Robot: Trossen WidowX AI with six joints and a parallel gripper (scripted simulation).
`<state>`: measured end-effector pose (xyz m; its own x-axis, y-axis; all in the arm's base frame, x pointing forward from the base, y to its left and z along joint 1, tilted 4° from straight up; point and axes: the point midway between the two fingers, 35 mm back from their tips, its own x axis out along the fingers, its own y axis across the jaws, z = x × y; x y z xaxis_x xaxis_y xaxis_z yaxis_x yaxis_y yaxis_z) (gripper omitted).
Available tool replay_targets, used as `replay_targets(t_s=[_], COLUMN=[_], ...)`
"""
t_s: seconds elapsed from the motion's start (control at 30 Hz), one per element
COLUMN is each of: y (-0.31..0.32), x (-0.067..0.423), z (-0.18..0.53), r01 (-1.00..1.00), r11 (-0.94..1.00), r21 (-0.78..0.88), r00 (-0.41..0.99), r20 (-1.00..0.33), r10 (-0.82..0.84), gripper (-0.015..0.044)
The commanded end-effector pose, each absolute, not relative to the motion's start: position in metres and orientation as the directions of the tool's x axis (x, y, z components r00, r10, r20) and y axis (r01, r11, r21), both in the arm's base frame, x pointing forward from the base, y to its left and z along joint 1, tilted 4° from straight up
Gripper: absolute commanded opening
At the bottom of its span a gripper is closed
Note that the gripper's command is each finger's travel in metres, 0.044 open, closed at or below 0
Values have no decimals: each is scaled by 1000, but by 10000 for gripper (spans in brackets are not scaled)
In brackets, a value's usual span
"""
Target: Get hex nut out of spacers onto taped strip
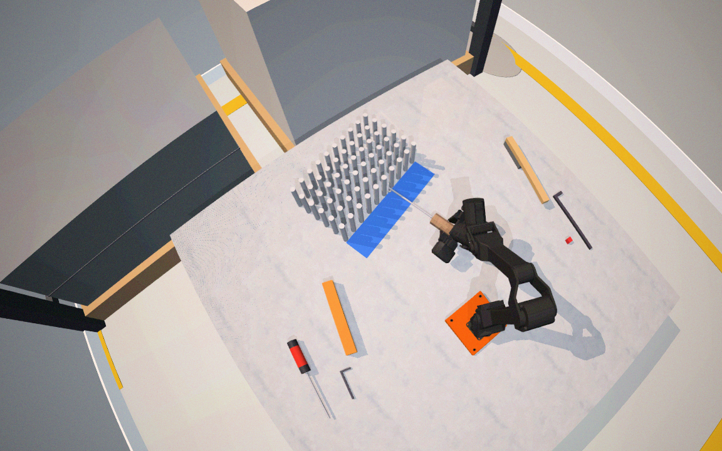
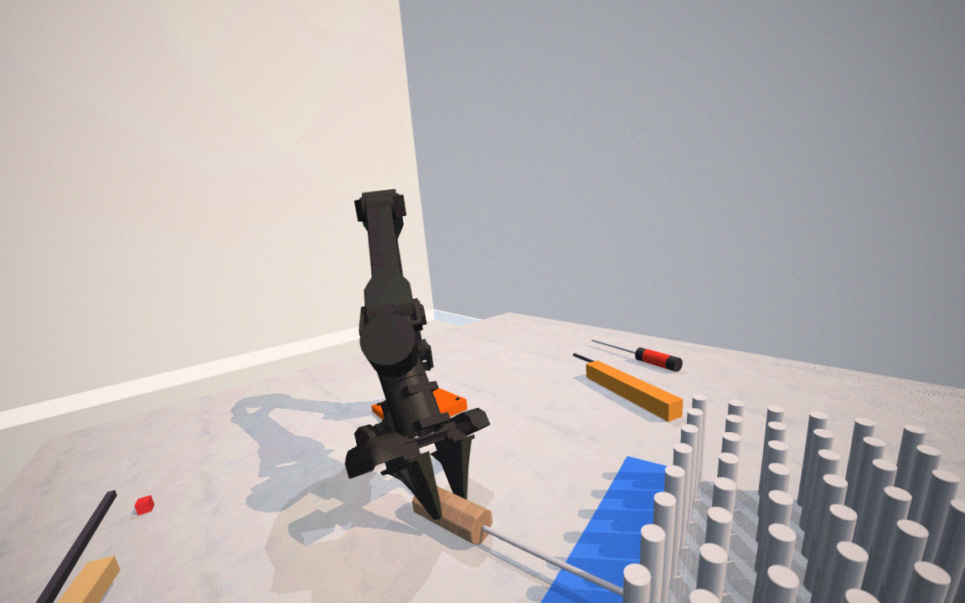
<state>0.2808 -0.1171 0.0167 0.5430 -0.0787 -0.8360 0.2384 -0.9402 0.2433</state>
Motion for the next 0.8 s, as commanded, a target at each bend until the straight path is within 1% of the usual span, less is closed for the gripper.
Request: replay_targets(t_s=[0.0, 0.77], y=[-118, -120], x=[276, 267], z=[18, 22], r01=[238, 238], r11=[-939, -939], r21=[247, 247], r00=[542, 540], r20=[-836, -837], r10=[-83, -83], gripper=[0, 0])
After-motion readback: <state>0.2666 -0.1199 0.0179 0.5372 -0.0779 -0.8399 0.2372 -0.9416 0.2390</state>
